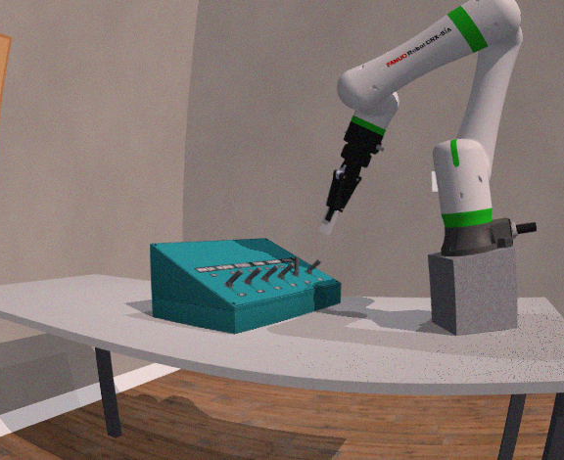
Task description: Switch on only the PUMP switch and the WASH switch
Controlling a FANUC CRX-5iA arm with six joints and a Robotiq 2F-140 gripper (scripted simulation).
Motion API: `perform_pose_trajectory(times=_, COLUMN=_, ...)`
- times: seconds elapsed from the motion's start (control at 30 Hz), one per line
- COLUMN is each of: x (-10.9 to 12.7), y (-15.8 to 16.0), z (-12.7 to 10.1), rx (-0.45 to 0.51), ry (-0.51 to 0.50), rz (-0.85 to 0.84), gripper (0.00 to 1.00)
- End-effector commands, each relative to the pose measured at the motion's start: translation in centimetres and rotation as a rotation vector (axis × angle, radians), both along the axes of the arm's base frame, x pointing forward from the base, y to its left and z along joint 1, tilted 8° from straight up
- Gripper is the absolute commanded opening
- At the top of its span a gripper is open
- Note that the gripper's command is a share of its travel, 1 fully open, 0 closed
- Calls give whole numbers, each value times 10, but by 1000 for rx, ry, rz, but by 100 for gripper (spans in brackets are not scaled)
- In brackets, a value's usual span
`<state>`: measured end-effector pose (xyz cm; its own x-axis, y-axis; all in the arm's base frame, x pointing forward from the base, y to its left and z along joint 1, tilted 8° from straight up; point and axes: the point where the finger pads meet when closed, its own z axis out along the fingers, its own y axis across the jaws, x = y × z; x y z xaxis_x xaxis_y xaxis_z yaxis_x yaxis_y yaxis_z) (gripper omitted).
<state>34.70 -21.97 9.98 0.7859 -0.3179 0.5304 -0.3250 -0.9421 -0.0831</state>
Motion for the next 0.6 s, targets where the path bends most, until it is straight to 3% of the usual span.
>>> perform_pose_trajectory(times=0.0, x=0, y=0, z=1, rx=0, ry=0, rz=0, gripper=0)
perform_pose_trajectory(times=0.2, x=6, y=15, z=-2, rx=13, ry=22, rz=2, gripper=0)
perform_pose_trajectory(times=0.37, x=28, y=69, z=-9, rx=31, ry=85, rz=2, gripper=0)
perform_pose_trajectory(times=0.43, x=28, y=69, z=-9, rx=31, ry=85, rz=2, gripper=0)
perform_pose_trajectory(times=0.53, x=44, y=115, z=-10, rx=23, ry=110, rz=-4, gripper=0)
perform_pose_trajectory(times=0.57, x=44, y=115, z=-10, rx=23, ry=110, rz=-4, gripper=0)
